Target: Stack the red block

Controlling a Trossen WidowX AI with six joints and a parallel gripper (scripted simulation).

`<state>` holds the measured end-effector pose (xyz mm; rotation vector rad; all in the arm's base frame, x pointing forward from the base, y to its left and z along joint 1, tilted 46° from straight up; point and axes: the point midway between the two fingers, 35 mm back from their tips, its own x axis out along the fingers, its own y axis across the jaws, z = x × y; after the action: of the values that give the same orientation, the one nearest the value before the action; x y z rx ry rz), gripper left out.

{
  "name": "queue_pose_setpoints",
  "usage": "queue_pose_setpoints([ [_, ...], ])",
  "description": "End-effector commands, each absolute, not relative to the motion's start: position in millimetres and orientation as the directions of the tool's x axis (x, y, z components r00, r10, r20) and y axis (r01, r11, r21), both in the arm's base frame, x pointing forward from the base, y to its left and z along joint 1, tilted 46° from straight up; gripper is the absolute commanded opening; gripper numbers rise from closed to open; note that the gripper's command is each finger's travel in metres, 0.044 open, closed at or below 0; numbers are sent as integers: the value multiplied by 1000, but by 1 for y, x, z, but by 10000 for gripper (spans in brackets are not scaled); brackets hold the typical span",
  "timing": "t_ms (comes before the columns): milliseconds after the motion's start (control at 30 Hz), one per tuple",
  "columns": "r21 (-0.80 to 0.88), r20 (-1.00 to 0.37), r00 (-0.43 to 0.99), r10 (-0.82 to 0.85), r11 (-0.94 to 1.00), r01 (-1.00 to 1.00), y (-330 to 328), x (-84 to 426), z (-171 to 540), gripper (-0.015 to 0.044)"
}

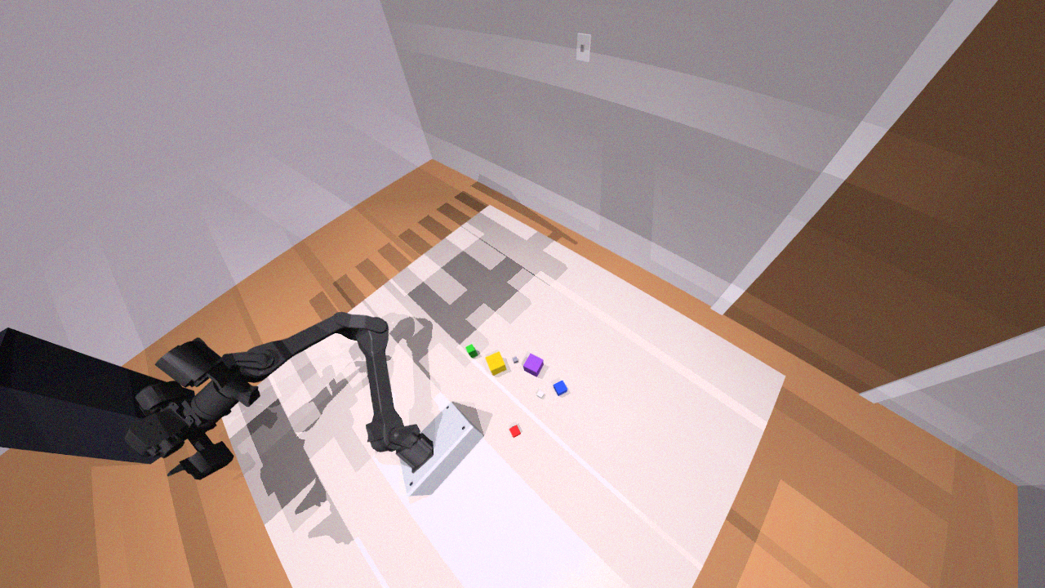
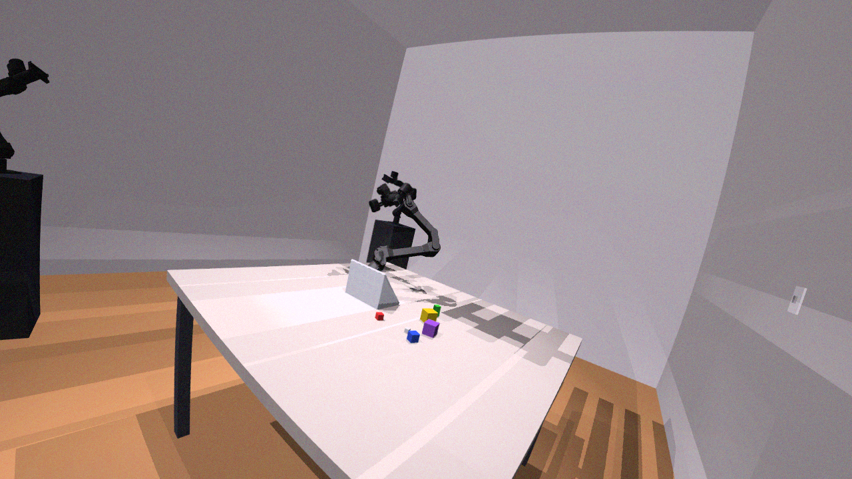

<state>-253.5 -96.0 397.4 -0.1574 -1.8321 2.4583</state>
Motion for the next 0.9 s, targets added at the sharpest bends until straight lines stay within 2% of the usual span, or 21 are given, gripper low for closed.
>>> queue_pose_setpoints([
  [0, -958, -41, -993, 112, -286, 7, -98, -254, 397, 426],
  [200, -951, -106, -990, -96, -281, 129, -158, -248, 373, 440],
  [367, -957, -203, -944, -259, -154, 248, -207, -233, 341, 440],
  [633, -911, -393, -783, -482, 88, 404, -284, -187, 281, 440],
  [867, -847, -520, -625, -582, 262, 462, -321, -133, 240, 440],
])
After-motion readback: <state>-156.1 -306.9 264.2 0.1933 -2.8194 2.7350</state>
